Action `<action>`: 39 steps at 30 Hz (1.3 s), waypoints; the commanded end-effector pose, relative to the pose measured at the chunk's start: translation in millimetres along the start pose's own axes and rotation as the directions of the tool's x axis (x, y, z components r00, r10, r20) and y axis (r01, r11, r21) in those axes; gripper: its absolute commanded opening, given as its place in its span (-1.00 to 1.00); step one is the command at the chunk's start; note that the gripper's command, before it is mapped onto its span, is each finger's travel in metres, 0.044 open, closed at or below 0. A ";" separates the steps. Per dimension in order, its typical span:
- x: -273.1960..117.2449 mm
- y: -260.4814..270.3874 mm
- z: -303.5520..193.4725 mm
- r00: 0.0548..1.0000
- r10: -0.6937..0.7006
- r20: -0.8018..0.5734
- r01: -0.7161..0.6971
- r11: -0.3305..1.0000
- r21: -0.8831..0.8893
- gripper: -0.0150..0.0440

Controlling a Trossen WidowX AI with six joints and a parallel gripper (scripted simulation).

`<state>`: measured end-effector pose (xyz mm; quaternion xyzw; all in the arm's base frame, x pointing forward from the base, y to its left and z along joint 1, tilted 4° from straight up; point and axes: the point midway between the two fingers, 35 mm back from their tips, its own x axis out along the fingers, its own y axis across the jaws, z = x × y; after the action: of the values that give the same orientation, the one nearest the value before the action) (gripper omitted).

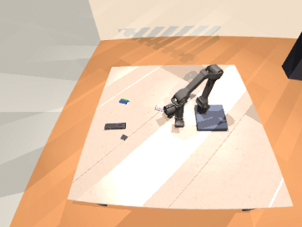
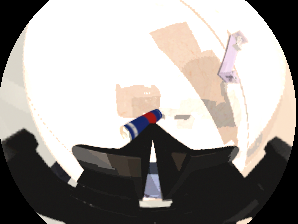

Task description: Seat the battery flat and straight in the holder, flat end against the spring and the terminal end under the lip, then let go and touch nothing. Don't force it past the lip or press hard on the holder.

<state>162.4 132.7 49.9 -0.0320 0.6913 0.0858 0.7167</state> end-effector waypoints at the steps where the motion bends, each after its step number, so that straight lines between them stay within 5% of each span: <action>1: -1.2 7.3 2.1 1.000 -0.001 0.008 0.001 1.000 0.003 -0.49; 11: -4.6 13.1 -0.8 1.000 0.002 0.000 -0.002 1.000 0.001 -0.49; 22: -80.1 14.9 0.7 1.000 0.000 0.008 0.000 1.000 0.003 -0.49; 34: -77.8 15.0 -0.4 1.000 0.002 0.001 -0.002 1.000 0.008 -0.49; 39: -63.6 20.3 1.3 1.000 0.002 0.003 -0.001 0.943 -0.332 -0.05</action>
<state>159.2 145.6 126.4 -0.0769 0.6791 0.1376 0.7169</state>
